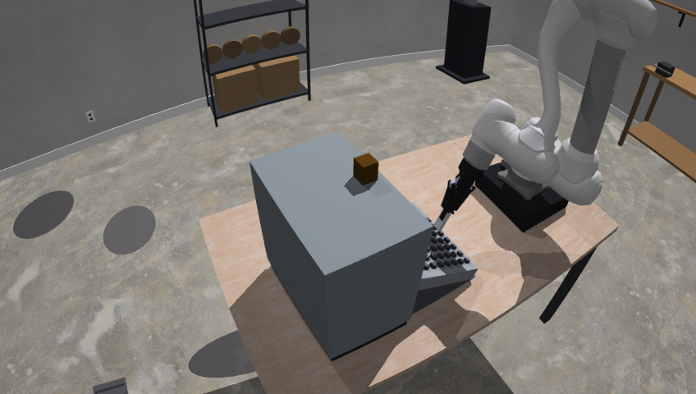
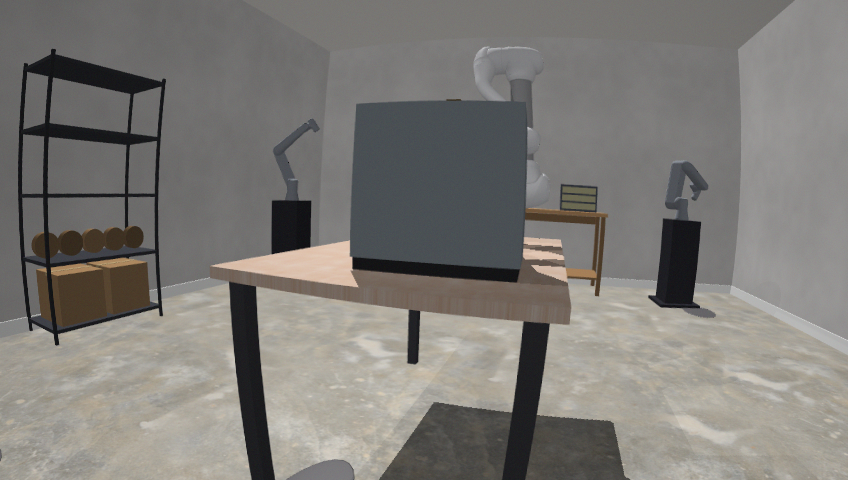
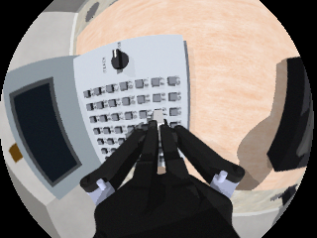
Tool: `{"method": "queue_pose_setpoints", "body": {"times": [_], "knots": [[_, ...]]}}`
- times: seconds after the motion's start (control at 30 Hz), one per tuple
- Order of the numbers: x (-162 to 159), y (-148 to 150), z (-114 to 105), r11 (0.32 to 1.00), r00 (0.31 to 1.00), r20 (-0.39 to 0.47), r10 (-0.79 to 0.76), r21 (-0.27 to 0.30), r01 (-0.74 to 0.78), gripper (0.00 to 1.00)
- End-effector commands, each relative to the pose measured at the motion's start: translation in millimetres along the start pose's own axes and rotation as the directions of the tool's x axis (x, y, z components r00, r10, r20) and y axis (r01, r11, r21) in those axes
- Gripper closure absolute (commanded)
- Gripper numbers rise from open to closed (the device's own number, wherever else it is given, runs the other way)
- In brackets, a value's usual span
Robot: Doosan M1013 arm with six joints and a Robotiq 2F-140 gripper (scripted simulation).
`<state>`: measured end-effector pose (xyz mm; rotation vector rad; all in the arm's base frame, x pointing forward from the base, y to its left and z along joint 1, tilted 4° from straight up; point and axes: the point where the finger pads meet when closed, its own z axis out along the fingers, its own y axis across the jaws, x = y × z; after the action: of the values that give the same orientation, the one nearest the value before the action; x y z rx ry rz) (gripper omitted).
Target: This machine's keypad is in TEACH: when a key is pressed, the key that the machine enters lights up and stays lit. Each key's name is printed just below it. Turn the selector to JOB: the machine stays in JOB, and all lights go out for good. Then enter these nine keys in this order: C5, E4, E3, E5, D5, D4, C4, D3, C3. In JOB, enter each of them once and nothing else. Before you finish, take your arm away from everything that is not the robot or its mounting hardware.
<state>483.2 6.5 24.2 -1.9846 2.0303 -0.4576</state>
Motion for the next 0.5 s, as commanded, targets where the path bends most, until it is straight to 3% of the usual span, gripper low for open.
{"method": "queue_pose_setpoints", "body": {"times": [0.0,0.47], "knots": [[0.0,0.1,-4.0,1.0,1.0,0.0,0.0,0.0,0.0,1.0],[0.0,0.1,-13.3,1.0,1.0,0.0,0.0,0.0,0.0,1.0]]}}
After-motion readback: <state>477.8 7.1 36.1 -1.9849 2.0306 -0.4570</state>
